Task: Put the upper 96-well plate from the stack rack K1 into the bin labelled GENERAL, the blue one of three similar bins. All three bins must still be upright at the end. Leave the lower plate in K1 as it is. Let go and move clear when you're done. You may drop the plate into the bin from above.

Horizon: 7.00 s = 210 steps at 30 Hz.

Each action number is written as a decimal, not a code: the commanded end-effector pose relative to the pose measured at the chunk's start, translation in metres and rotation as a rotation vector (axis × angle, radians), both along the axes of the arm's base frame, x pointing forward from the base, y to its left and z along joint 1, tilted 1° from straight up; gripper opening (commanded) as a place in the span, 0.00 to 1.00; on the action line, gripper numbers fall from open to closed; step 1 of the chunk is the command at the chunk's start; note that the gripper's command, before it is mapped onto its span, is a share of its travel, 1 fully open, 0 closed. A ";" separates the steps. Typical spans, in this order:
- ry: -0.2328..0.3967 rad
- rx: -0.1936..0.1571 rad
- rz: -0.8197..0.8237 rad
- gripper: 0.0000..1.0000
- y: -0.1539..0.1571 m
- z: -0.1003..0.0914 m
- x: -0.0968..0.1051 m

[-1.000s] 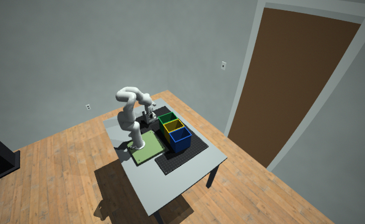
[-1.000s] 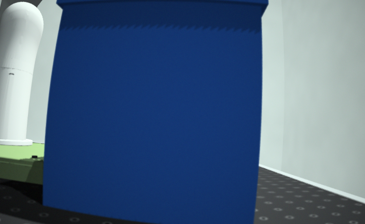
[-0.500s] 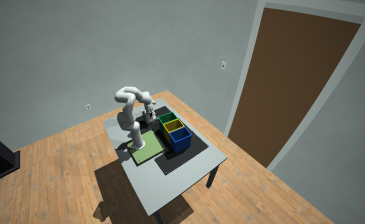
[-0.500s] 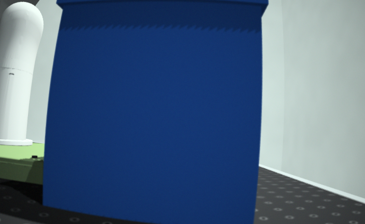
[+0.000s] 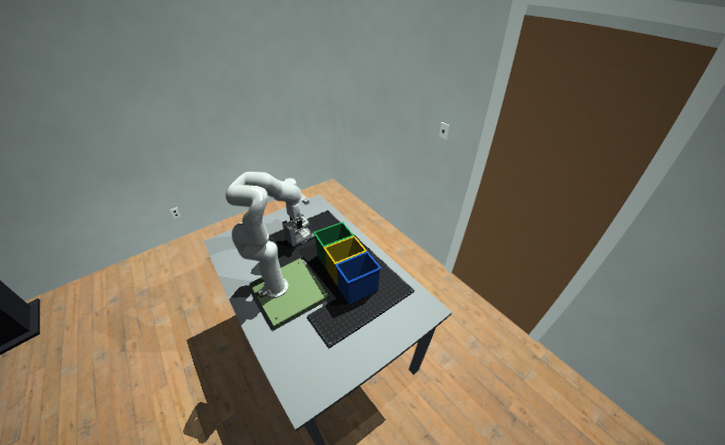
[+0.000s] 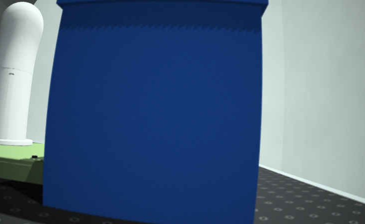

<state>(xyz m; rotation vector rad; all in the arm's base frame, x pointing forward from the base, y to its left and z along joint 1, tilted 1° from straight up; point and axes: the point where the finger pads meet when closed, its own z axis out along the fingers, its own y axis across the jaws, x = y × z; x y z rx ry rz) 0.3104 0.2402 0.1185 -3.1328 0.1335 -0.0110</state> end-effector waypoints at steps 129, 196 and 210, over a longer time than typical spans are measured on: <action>0.000 -0.001 -0.153 0.00 -0.108 0.119 0.002; 0.007 -0.005 -0.153 0.00 -0.305 0.110 0.004; 0.009 -0.005 -0.153 0.00 -0.345 0.108 0.004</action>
